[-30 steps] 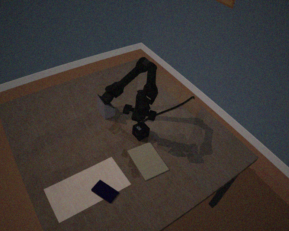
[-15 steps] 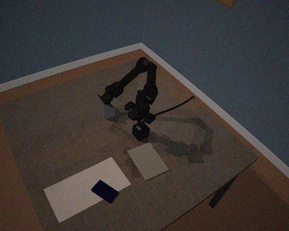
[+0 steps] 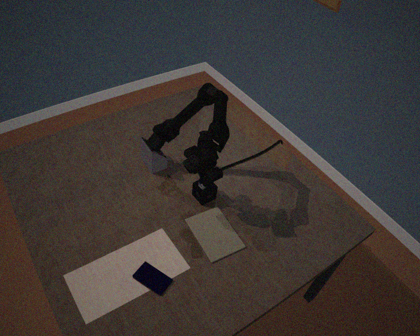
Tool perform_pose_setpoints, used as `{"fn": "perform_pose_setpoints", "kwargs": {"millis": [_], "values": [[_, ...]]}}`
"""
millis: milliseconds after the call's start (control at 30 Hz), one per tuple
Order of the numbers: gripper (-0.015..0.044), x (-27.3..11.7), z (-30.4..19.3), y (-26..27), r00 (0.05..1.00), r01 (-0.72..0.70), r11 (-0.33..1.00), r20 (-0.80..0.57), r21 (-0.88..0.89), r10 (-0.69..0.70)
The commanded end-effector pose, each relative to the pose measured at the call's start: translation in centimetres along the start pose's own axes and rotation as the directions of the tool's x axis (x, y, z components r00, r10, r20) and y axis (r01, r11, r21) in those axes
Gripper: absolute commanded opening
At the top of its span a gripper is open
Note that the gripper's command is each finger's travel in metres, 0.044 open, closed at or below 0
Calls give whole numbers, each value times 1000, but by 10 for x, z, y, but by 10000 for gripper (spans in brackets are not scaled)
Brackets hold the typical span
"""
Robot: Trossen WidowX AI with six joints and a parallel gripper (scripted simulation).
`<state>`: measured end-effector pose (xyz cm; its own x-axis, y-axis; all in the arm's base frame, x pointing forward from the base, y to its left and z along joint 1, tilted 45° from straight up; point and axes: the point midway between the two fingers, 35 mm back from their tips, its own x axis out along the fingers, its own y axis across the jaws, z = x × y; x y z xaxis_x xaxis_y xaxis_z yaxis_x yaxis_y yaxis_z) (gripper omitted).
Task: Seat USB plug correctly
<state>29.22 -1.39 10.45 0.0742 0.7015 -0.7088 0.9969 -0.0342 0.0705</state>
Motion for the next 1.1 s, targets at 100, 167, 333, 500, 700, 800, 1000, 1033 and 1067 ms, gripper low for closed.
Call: {"fn": "perform_pose_setpoints", "kwargs": {"millis": [100,167,333,500,700,800,1000,1033,1067], "values": [[0,0,0,0,1000,0,1000,1,16,0],[0,0,0,0,1000,0,1000,0,12,0],[0,1,0,0,1000,0,1000,-4,8,0],[0,1,-1,0,1000,0,1000,-8,8,0],[0,2,-1,0,1000,0,1000,-12,8,0],[0,2,-1,0,1000,0,1000,-15,9,1],[0,3,-2,0,1000,0,1000,-19,9,1],[0,3,-2,0,1000,-1,1000,-20,9,1],[0,3,-2,0,1000,-1,1000,-21,9,1]]}}
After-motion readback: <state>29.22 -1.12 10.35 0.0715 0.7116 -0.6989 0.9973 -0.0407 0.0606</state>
